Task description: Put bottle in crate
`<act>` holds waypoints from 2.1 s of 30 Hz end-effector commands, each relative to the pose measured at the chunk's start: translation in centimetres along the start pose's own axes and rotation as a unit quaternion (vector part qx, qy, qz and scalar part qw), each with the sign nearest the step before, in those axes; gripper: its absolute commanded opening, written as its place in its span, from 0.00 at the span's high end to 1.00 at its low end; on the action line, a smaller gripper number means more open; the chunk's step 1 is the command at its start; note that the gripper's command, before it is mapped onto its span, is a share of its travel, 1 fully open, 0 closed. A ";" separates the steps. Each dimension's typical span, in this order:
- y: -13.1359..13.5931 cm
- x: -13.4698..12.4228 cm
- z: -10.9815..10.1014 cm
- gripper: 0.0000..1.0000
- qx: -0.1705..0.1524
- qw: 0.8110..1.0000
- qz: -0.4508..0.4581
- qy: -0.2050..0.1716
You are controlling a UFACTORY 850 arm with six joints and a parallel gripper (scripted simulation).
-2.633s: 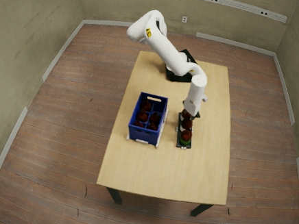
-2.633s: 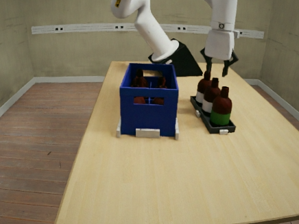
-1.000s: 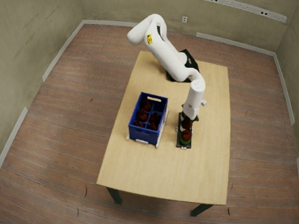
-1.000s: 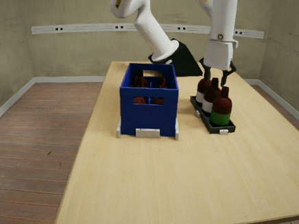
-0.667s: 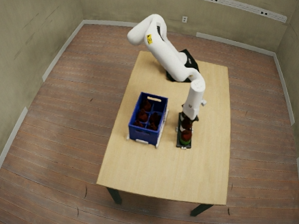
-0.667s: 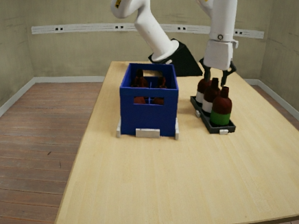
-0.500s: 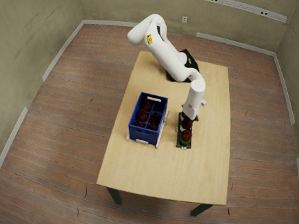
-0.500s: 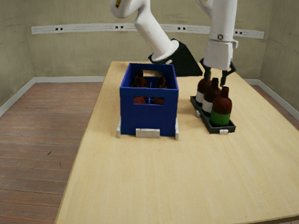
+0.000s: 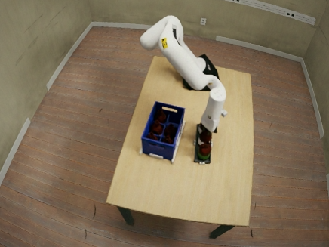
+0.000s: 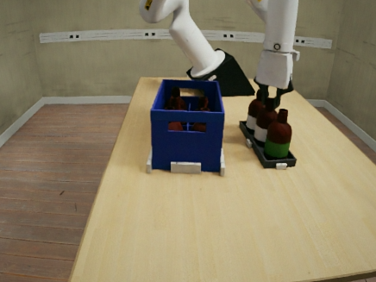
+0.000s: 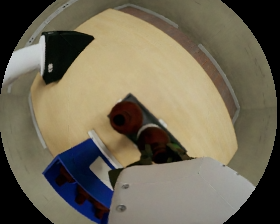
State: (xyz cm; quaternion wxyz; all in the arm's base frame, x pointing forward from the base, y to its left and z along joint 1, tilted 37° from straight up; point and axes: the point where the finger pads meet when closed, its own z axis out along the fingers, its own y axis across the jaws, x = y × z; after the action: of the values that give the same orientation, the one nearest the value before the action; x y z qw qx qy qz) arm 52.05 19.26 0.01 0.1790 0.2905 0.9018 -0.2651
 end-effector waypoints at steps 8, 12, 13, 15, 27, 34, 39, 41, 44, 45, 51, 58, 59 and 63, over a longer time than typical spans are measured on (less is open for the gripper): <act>0.1 0.0 -0.1 1.00 -0.001 1.000 0.000 0.000; 0.1 0.0 -0.1 1.00 -0.001 1.000 0.000 0.000; 0.1 0.0 -0.1 1.00 -0.001 1.000 0.000 0.000; 0.1 0.0 -0.1 1.00 -0.001 1.000 0.000 0.000; 0.1 0.0 -0.1 1.00 -0.001 1.000 0.000 0.000; 0.1 0.0 -0.1 1.00 -0.001 1.000 0.000 0.000; 0.1 0.0 -0.2 1.00 -0.001 1.000 0.000 0.000; 0.1 0.0 -0.3 1.00 -0.001 1.000 0.000 0.000; 0.1 -0.1 -0.3 1.00 -0.001 1.000 0.000 0.000; 0.1 -0.1 -0.4 1.00 -0.001 1.000 0.000 0.000; 0.1 -0.1 -0.9 1.00 -0.001 1.000 0.000 0.000; 0.2 -0.1 -1.6 1.00 -0.001 1.000 0.000 0.000; 0.2 -0.1 -1.6 1.00 -0.001 1.000 0.000 0.000; 0.2 -0.1 -2.0 1.00 -0.001 1.000 0.000 0.000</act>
State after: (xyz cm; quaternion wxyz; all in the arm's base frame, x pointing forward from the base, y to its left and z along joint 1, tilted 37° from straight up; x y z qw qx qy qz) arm 51.91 20.20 1.26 0.1789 0.2904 0.9018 -0.2653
